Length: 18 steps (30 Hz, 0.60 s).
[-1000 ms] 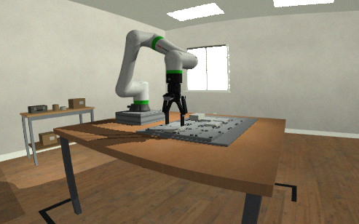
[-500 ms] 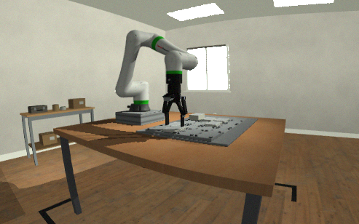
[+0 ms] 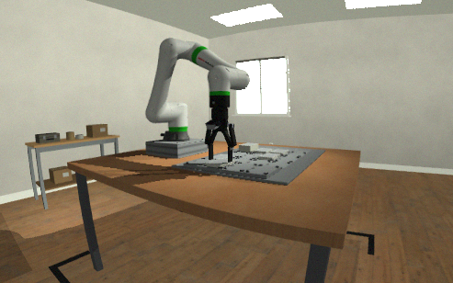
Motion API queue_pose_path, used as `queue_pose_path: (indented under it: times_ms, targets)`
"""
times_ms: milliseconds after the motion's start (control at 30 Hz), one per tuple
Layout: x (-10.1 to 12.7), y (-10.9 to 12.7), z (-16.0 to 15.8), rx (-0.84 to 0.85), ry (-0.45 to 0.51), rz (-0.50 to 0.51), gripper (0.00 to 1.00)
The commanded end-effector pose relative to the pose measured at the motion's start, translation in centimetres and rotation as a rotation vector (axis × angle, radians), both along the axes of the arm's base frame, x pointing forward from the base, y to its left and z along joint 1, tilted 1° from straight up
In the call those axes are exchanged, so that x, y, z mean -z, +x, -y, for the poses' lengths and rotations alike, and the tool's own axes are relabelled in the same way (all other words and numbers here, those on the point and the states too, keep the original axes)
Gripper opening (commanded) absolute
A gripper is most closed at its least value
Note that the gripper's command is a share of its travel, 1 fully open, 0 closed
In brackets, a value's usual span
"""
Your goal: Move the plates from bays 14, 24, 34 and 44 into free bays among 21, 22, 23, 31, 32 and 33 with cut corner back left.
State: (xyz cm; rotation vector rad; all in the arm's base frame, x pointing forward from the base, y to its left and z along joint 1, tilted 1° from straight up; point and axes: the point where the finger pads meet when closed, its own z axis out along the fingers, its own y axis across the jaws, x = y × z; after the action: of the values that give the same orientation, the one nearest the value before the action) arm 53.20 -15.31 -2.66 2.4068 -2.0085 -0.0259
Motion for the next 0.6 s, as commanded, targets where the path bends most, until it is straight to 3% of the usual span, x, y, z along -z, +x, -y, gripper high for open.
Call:
queue_pose_path:
  times_ms: [0, 567]
  targets:
    - [0.41, 0.07, 0.02, 0.0, -0.001, 0.002, 0.7]
    - [1.08, 0.06, 0.02, 0.0, -0.001, 0.002, 0.7]
